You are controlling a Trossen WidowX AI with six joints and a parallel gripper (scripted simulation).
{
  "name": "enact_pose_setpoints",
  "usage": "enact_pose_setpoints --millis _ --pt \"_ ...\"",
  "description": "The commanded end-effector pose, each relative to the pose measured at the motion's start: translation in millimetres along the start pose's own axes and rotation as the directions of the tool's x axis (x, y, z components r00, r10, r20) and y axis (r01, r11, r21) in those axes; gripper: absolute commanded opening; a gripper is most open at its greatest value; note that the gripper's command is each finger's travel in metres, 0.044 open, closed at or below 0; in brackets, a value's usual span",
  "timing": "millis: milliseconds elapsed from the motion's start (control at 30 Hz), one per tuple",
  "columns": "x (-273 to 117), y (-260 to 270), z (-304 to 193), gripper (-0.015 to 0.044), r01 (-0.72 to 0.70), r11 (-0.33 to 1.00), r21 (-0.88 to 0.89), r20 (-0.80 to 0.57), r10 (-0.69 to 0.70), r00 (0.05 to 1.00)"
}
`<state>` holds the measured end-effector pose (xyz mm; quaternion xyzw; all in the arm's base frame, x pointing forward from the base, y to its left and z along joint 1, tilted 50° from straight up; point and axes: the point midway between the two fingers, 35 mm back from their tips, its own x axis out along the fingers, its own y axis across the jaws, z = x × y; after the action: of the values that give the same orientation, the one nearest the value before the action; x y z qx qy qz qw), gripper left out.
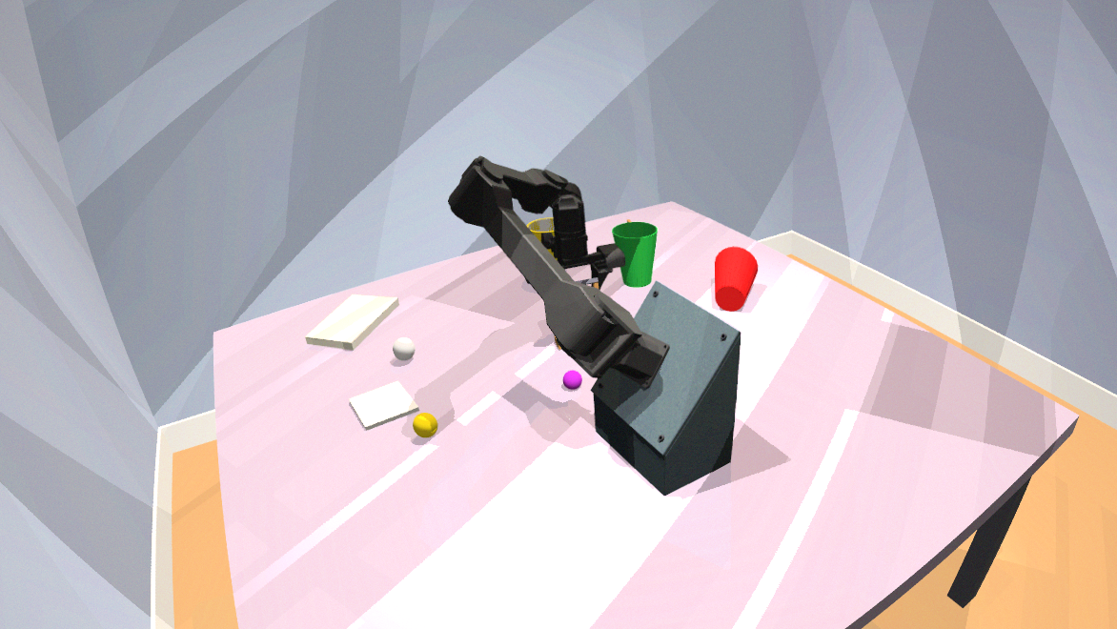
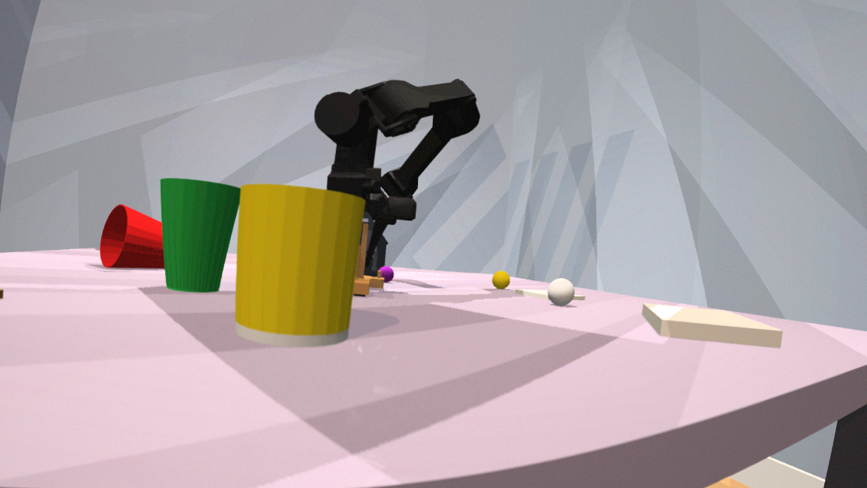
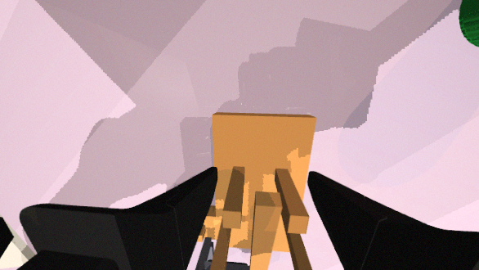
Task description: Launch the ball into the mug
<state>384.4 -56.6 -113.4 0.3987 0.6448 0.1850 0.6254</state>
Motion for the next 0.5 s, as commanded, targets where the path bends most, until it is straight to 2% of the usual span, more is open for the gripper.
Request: enact_pose_setpoints --millis 0,33,133,200,467 --pt "-9 0 1 0.0420 0.003 1.000 -0.004 -0.003 -0.003 1.000" --pt "-22 0 3 0.0440 0.005 1.000 -0.003 -0.002 -0.005 1.000" --pt "-75 -1 3 0.0440 0.007 1.000 -0.001 0.000 -0.007 1.000" --pt "-97 -1 1 0.0440 0.005 1.000 -0.001 0.000 -0.005 1.000" --pt "-86 -3 3 0.0440 0.001 1.000 0.009 0.013 -0.001 1.000"
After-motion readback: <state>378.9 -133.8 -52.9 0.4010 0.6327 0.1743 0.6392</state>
